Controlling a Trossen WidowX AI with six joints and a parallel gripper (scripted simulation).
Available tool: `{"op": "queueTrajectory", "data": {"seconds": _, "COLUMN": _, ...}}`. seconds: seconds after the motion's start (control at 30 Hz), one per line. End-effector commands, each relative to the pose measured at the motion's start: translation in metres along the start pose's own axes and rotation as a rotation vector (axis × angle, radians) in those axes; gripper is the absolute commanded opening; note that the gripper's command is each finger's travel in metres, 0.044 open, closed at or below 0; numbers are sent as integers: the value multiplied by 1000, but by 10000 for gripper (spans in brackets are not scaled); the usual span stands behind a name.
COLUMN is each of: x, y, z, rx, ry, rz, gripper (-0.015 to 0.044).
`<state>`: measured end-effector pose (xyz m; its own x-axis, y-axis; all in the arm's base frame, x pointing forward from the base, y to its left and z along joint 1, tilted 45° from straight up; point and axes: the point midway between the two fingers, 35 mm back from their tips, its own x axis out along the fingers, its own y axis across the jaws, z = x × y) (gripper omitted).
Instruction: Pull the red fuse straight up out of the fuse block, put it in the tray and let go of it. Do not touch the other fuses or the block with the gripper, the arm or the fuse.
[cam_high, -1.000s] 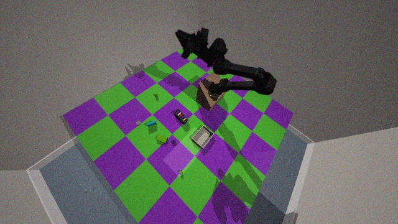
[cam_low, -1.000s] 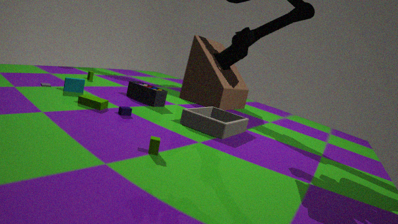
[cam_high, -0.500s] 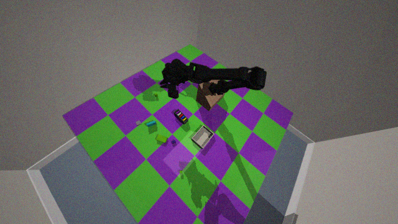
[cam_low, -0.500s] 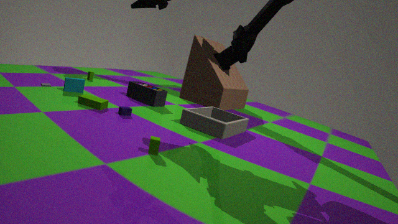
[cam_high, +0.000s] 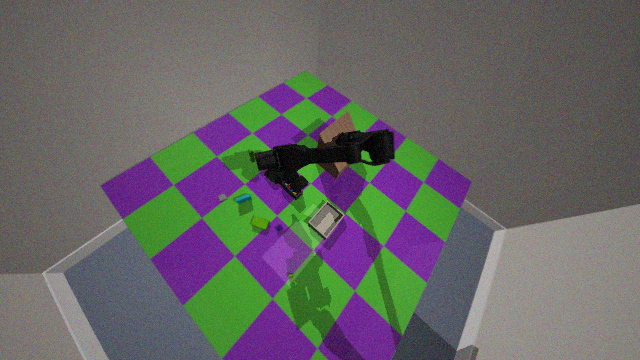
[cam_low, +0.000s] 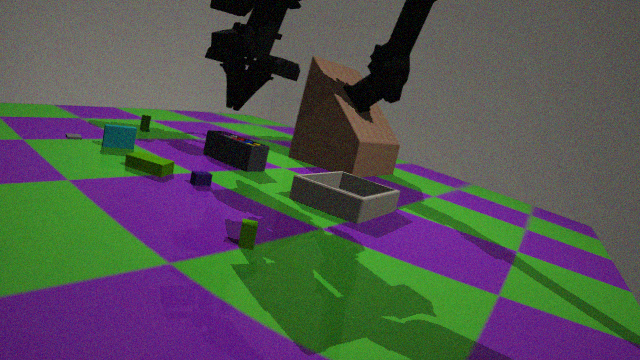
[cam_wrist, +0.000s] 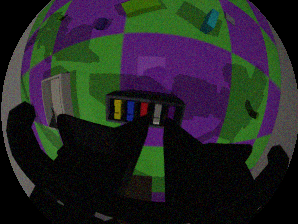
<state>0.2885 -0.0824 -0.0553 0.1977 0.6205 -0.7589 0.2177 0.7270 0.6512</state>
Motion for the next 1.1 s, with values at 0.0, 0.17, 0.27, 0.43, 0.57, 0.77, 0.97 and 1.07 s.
{"op": "queueTrajectory", "data": {"seconds": 0.0, "x": 10, "y": 14, "z": -6, "rx": -30, "ry": 70, "rz": 66, "gripper": 71}}
{"op": "queueTrajectory", "data": {"seconds": 0.17, "x": 10, "y": 14, "z": -6, "rx": -30, "ry": 70, "rz": 66, "gripper": 71}}
{"op": "queueTrajectory", "data": {"seconds": 0.27, "x": 11, "y": 14, "z": -6, "rx": -30, "ry": 70, "rz": 66, "gripper": 71}}
{"op": "queueTrajectory", "data": {"seconds": 0.43, "x": 16, "y": 15, "z": -7, "rx": -30, "ry": 70, "rz": 66, "gripper": 71}}
{"op": "queueTrajectory", "data": {"seconds": 0.57, "x": 20, "y": 15, "z": -7, "rx": -30, "ry": 70, "rz": 66, "gripper": 71}}
{"op": "queueTrajectory", "data": {"seconds": 0.77, "x": 26, "y": 15, "z": -8, "rx": -30, "ry": 70, "rz": 66, "gripper": 71}}
{"op": "queueTrajectory", "data": {"seconds": 0.97, "x": 32, "y": 16, "z": -10, "rx": -30, "ry": 71, "rz": 67, "gripper": 71}}
{"op": "queueTrajectory", "data": {"seconds": 1.07, "x": 35, "y": 16, "z": -10, "rx": -30, "ry": 71, "rz": 67, "gripper": 71}}
